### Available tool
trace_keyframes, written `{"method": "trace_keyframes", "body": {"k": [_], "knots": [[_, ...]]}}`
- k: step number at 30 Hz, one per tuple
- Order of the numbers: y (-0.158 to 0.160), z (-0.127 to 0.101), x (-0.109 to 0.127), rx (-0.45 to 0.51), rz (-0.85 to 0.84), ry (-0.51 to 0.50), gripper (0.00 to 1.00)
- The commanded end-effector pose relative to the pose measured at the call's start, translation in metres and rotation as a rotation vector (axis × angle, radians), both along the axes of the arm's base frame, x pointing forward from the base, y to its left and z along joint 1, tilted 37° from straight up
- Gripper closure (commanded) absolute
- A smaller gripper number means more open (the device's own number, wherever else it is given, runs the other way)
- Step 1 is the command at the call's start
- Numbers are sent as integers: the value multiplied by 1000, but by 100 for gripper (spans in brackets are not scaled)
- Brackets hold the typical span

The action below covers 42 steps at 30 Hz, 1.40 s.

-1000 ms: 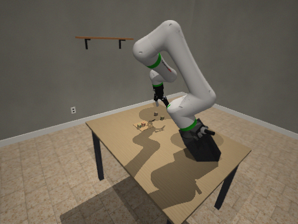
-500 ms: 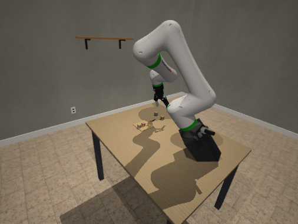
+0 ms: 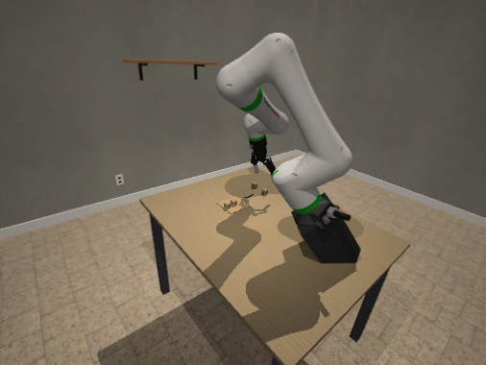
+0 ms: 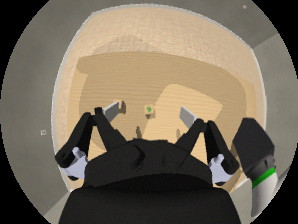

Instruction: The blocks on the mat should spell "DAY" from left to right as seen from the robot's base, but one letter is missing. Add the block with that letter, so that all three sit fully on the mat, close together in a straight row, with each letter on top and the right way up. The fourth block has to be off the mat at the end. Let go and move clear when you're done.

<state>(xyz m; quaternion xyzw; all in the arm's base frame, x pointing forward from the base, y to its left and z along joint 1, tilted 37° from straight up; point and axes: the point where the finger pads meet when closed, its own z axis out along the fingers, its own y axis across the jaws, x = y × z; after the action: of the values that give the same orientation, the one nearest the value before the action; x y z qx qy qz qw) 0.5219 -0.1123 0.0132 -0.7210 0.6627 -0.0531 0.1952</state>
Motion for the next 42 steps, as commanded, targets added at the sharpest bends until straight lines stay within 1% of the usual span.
{"method": "trace_keyframes", "body": {"k": [1,7,8,15,16,17,28,30,42], "knots": [[0,0,0,0,0,0,0],[0,0,1,0,0,0,0],[0,1,9,0,0,0,0],[0,1,9,0,0,0,0],[2,2,24,0,0,0,0],[5,2,45,0,0,0,0],[5,2,45,0,0,0,0],[12,1,89,0,0,0,0],[12,1,89,0,0,0,0]]}}
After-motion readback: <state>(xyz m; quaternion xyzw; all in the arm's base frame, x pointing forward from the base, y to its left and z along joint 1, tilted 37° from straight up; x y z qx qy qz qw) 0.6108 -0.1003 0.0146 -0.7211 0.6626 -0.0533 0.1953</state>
